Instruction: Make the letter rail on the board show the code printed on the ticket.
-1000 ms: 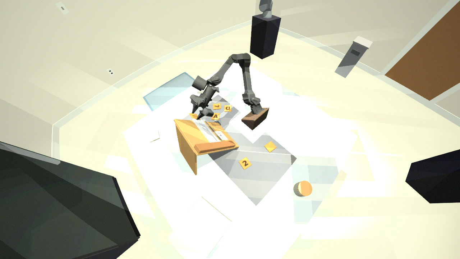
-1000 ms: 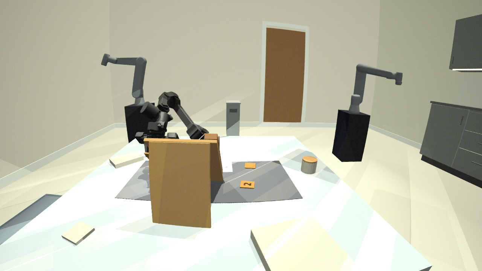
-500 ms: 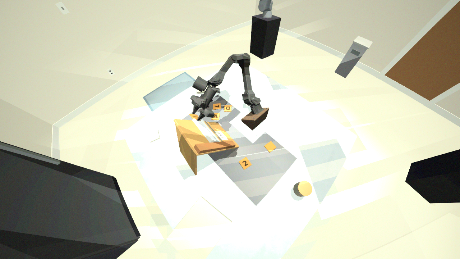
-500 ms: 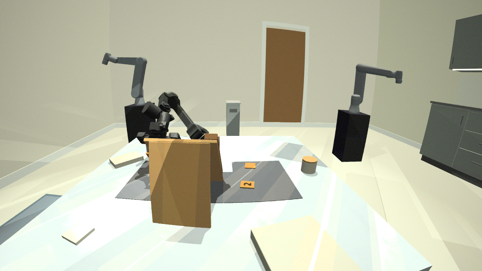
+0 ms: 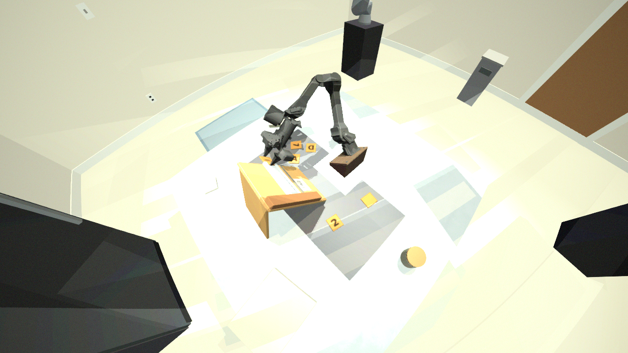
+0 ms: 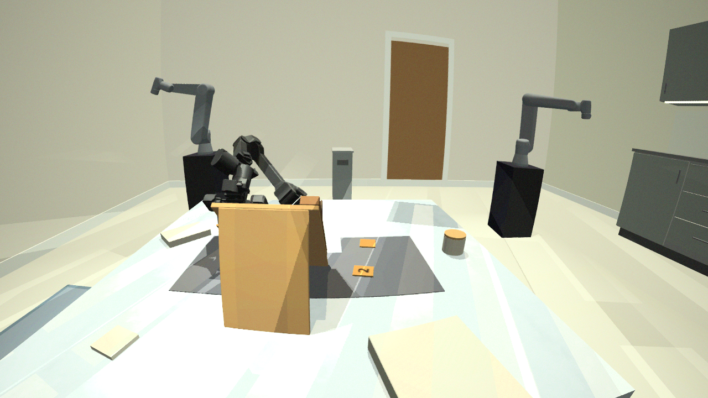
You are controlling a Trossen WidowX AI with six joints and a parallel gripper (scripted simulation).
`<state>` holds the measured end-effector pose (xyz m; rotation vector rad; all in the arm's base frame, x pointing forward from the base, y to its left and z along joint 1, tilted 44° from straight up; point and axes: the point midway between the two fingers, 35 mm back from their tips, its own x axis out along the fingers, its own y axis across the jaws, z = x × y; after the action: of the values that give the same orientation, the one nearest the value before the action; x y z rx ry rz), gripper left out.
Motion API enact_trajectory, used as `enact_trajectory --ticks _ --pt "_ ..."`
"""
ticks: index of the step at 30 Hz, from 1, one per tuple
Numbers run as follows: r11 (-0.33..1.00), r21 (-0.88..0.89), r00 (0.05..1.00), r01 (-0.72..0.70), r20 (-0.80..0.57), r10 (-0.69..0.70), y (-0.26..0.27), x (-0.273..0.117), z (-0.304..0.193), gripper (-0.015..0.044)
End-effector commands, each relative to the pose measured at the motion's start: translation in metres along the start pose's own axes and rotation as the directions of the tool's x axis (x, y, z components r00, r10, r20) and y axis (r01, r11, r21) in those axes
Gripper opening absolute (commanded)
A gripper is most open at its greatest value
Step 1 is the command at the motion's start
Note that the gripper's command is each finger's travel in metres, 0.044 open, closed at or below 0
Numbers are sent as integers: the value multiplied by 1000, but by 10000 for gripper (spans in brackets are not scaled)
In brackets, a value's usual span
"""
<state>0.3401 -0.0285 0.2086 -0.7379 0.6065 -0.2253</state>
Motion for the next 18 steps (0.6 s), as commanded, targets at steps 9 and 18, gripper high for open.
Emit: enact_trajectory --ticks 9,18 --pt "1000 4 1000 2 -3 -2 6 1 -1 0" --pt "1000 4 1000 2 -3 -2 11 1 -1 0"
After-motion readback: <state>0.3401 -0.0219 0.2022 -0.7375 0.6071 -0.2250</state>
